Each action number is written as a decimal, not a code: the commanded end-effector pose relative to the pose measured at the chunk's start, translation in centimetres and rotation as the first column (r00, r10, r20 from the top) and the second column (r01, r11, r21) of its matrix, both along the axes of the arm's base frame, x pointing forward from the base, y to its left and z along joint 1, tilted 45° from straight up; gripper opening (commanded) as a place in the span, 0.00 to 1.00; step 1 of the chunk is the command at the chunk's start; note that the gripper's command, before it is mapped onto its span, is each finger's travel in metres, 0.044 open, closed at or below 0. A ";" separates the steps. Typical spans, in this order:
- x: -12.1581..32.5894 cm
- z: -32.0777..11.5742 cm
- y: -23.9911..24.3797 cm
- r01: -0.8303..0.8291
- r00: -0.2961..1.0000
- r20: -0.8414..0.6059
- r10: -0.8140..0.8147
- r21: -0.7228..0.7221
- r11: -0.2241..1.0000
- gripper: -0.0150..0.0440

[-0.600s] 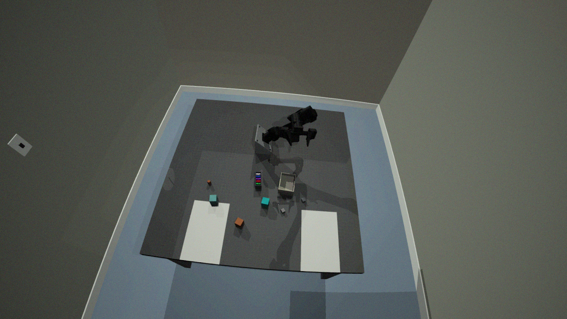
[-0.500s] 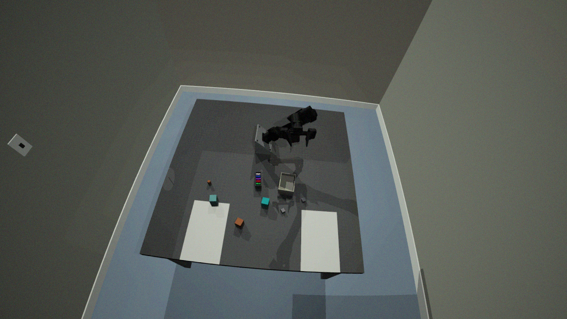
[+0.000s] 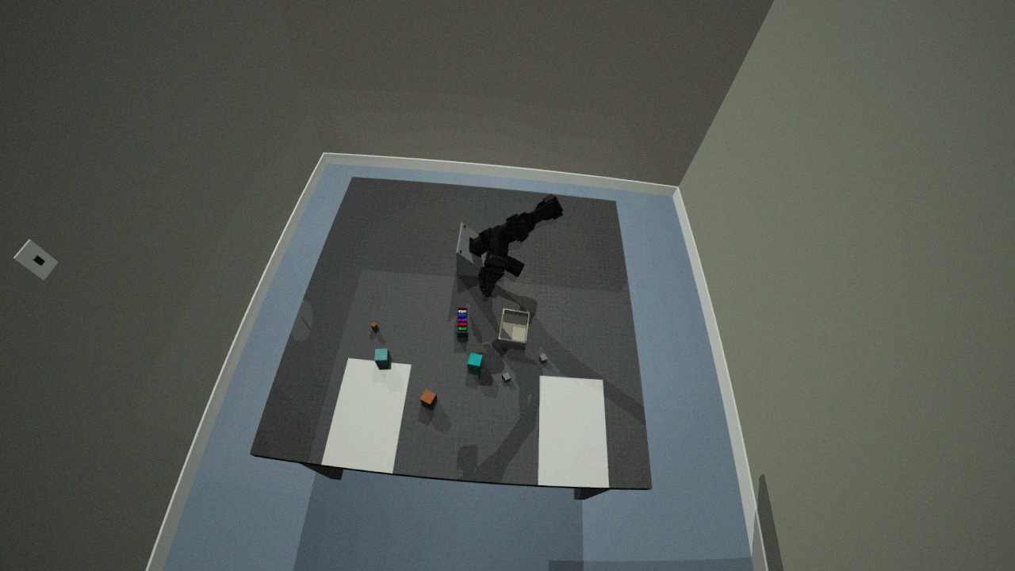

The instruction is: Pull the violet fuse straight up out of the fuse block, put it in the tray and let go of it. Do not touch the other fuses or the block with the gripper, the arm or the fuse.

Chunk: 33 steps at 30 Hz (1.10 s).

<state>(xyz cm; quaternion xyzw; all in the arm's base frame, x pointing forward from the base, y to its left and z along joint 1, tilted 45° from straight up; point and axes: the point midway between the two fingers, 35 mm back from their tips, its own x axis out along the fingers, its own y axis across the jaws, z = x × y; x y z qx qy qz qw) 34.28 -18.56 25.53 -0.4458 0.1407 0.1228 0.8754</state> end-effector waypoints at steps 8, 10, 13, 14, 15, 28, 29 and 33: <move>1.0 -13.9 3.8 0.703 0.687 -0.727 -0.002 0.664 0.255 0.36; 0.8 -15.6 4.6 0.802 0.587 -0.808 0.050 0.589 0.102 0.36; 0.2 -17.9 6.0 0.907 0.419 -0.896 0.145 0.406 -0.110 0.36; 0.0 -18.7 6.4 0.928 0.360 -0.916 0.180 0.331 -0.173 0.36; -0.3 -19.4 6.9 0.941 0.299 -0.930 0.216 0.248 -0.231 0.36; -3.7 -24.5 11.6 0.620 -0.241 -0.794 0.558 -0.568 -0.541 0.36; -3.7 -24.5 11.6 0.620 -0.241 -0.794 0.558 -0.568 -0.541 0.36; -3.8 -24.4 11.7 0.620 -0.241 -0.794 0.558 -0.568 -0.541 0.36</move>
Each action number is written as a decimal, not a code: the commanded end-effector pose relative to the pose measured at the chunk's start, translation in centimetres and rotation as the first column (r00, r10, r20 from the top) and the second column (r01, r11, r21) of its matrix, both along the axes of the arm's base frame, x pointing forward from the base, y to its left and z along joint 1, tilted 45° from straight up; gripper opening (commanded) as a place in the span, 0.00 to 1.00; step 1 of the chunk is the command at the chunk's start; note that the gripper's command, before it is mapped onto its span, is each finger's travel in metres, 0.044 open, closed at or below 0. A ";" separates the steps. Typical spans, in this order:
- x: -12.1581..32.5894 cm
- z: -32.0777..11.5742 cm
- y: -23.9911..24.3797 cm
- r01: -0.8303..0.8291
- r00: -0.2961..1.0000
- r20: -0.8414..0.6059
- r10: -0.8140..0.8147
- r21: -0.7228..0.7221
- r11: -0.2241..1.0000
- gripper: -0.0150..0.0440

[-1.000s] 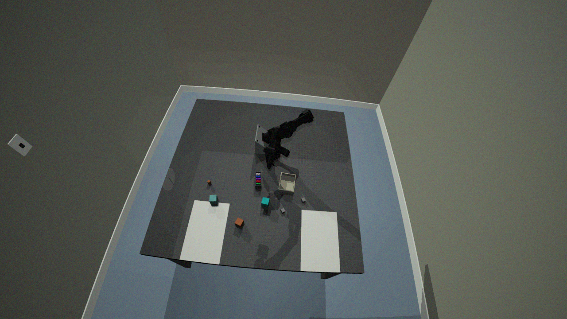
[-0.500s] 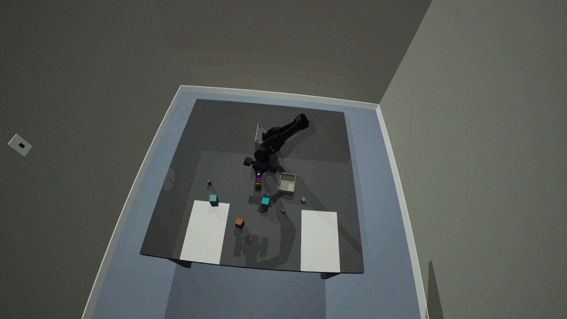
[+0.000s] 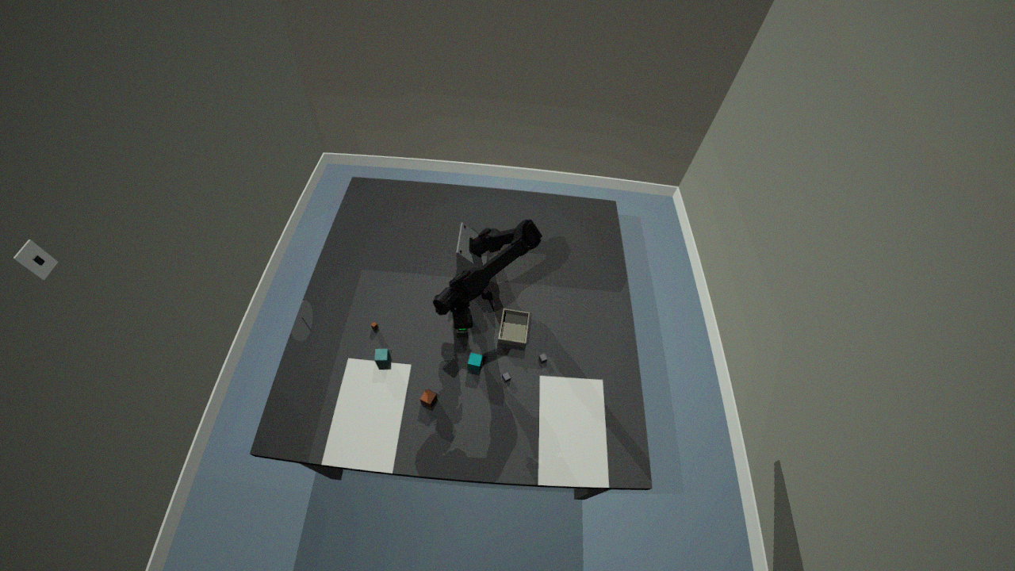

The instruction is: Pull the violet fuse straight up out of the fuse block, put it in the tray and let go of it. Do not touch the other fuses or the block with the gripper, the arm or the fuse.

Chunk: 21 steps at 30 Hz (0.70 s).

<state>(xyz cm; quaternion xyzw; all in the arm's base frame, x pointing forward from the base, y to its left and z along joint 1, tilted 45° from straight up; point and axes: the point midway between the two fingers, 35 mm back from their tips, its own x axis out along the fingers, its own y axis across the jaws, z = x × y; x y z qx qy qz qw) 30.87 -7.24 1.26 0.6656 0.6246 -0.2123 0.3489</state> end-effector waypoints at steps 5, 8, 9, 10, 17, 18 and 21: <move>-0.5 -0.1 0.5 0.051 0.994 -0.095 -0.049 0.021 0.998 0.36; -0.5 -0.2 0.6 0.051 0.994 -0.095 -0.049 0.021 0.998 0.36; -0.5 -0.2 0.6 0.051 0.994 -0.095 -0.049 0.021 0.998 0.36; -0.5 -0.3 0.7 0.051 0.994 -0.095 -0.049 0.021 0.998 0.36; -0.4 -0.7 1.2 0.051 0.994 -0.095 -0.049 0.021 0.998 0.36; -0.4 -0.8 1.2 0.051 0.994 -0.095 -0.049 0.021 0.998 0.36; -0.4 -1.0 1.5 0.051 0.994 -0.095 -0.049 0.021 0.998 0.36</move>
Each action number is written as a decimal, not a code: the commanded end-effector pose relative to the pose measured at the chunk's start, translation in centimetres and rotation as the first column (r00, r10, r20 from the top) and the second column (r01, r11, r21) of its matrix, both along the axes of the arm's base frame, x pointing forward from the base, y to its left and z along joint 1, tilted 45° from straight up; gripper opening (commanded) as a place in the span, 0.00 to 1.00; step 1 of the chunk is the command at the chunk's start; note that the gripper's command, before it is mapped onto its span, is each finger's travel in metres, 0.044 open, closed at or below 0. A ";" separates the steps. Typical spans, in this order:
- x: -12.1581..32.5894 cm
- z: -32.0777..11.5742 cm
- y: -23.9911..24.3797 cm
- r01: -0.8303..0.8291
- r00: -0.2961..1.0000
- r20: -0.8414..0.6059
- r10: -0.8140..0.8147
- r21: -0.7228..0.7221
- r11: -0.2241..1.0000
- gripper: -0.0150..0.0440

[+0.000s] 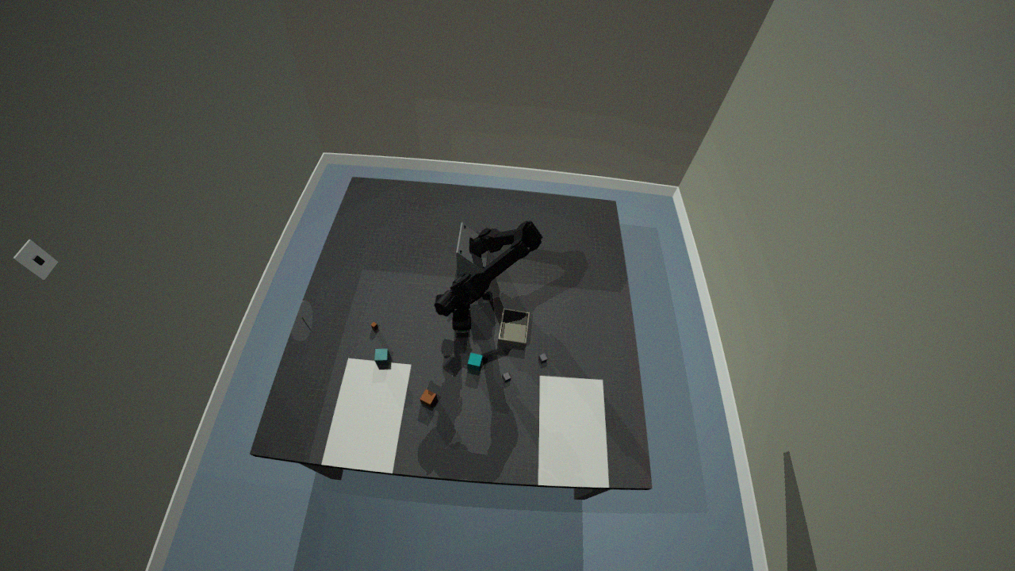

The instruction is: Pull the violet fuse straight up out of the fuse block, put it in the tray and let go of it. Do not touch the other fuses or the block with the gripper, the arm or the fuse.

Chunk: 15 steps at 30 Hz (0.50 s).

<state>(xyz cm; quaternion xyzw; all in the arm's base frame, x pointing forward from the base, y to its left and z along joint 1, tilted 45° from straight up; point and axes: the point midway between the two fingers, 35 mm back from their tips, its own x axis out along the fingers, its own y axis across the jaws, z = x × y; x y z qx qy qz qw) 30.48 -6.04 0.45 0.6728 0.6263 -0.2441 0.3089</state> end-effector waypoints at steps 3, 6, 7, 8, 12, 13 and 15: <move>0.0 -0.4 0.5 0.005 1.000 -0.004 -0.005 0.004 1.000 0.36; 0.0 -0.6 0.7 0.005 1.000 -0.004 -0.005 0.005 1.000 0.36; 0.0 -0.7 0.8 0.005 1.000 -0.004 -0.005 0.005 1.000 0.36; 0.0 -0.7 0.8 0.005 1.000 -0.004 -0.005 0.005 1.000 0.36; 0.1 -1.0 1.1 0.005 1.000 -0.004 -0.005 0.005 1.000 0.36; 0.1 -1.1 1.2 0.005 1.000 -0.004 -0.005 0.005 1.000 0.36; 0.1 -1.2 1.3 0.005 1.000 -0.004 -0.005 0.005 1.000 0.36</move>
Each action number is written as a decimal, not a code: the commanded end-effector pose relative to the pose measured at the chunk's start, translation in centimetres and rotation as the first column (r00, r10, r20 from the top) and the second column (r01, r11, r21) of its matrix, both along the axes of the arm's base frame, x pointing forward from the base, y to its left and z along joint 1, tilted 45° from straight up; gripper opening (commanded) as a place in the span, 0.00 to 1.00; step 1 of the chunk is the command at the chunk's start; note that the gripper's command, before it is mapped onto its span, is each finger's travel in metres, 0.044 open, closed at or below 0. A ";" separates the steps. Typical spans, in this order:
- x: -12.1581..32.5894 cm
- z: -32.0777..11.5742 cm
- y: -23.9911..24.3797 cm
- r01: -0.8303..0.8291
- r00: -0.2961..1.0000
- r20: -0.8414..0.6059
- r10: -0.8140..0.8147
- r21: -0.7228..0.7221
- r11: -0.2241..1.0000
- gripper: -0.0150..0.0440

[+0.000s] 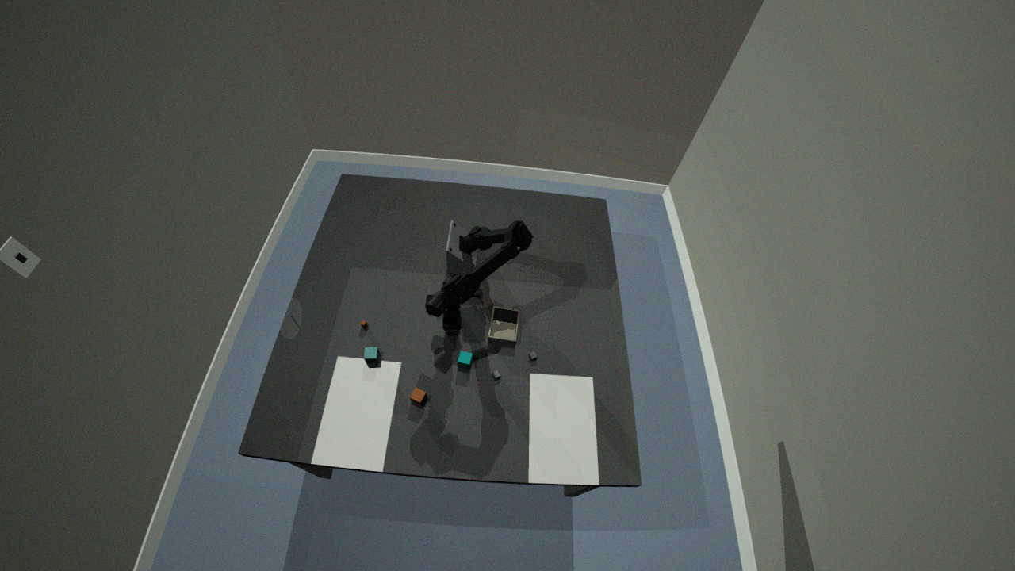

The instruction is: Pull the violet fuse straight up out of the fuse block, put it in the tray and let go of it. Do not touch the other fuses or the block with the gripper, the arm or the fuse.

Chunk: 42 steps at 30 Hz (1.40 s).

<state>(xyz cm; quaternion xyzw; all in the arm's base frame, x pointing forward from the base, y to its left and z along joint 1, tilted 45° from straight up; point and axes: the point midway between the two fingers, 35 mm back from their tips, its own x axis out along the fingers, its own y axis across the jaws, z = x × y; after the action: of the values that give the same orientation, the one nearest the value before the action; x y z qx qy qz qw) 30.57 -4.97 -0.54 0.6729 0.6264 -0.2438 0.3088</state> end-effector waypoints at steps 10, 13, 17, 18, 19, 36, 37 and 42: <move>0.0 -0.5 0.6 0.005 1.000 -0.004 -0.005 0.005 1.000 0.36; 0.0 -0.7 0.8 0.005 1.000 -0.004 -0.005 0.005 1.000 0.36; 0.1 -1.0 1.0 0.005 1.000 -0.004 -0.005 0.005 1.000 0.36; 0.1 -1.0 1.1 0.005 1.000 -0.004 -0.005 0.005 1.000 0.36; 0.1 -1.1 1.2 0.005 1.000 -0.004 -0.005 0.005 1.000 0.36; 0.1 -1.0 1.1 -0.001 1.000 0.000 0.001 0.001 1.000 0.25; 0.1 -1.0 1.1 -0.001 1.000 0.000 0.001 0.001 1.000 0.25; 0.1 -0.9 0.9 0.000 1.000 -0.001 0.000 0.001 1.000 0.25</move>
<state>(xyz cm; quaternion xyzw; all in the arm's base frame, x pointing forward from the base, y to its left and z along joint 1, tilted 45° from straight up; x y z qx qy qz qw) 30.64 -3.90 -1.53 0.6732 0.6270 -0.2443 0.3065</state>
